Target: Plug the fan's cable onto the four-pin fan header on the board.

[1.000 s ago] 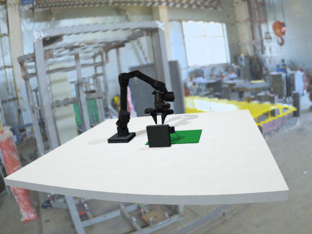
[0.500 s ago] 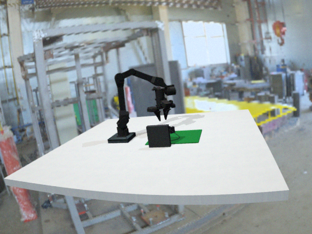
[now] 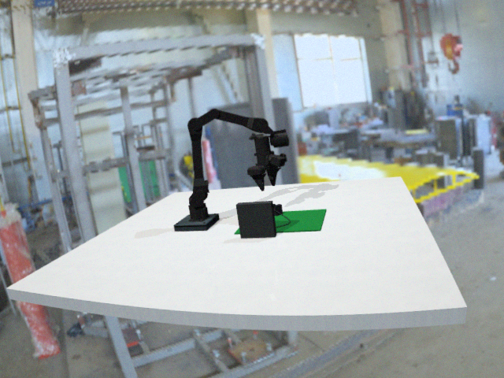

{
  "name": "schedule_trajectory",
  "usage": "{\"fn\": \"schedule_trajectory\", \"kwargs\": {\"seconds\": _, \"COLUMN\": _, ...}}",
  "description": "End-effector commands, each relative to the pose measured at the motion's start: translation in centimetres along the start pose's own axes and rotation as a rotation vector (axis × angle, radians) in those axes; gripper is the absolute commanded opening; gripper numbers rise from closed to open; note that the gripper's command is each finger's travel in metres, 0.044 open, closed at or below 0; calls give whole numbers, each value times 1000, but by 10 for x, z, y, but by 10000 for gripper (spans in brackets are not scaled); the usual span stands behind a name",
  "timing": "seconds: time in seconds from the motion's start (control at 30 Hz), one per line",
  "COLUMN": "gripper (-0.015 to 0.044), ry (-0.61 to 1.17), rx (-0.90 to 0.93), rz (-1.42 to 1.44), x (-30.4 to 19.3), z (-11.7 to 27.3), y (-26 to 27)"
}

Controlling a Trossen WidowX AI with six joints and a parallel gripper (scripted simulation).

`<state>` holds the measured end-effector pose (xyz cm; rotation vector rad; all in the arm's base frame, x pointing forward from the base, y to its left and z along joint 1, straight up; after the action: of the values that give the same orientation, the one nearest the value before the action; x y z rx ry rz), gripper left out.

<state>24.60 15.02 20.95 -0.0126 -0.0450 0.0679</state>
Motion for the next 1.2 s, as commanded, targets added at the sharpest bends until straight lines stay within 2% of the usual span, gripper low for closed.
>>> {"fn": "schedule_trajectory", "kwargs": {"seconds": 0.0, "gripper": 440, "ry": 0, "rx": 16, "rz": 497, "x": 24, "z": 27, "y": -15}}
{"fn": "schedule_trajectory", "kwargs": {"seconds": 0.27, "gripper": 440, "ry": -2, "rx": 28, "rz": 1109, "x": 46, "z": 60, "y": -38}}
{"fn": "schedule_trajectory", "kwargs": {"seconds": 0.83, "gripper": 440, "ry": -2, "rx": 29, "rz": 1123, "x": 46, "z": 60, "y": -38}}
{"fn": "schedule_trajectory", "kwargs": {"seconds": 0.97, "gripper": 440, "ry": -2, "rx": 28, "rz": 1123, "x": 49, "z": 41, "y": -37}}
{"fn": "schedule_trajectory", "kwargs": {"seconds": 1.17, "gripper": 440, "ry": -2, "rx": 28, "rz": 1123, "x": 47, "z": -31, "y": -35}}
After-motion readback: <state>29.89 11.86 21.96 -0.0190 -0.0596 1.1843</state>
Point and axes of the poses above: the point midway between the two fingers, 35 mm back from their tips, its own z axis back along the fingers, its own y axis across the jaws, x = y × z, the point moved 9 cm from there along z, back along the fingers, and after that the axes turned 13 degrees about z, right-handed, at the moved point
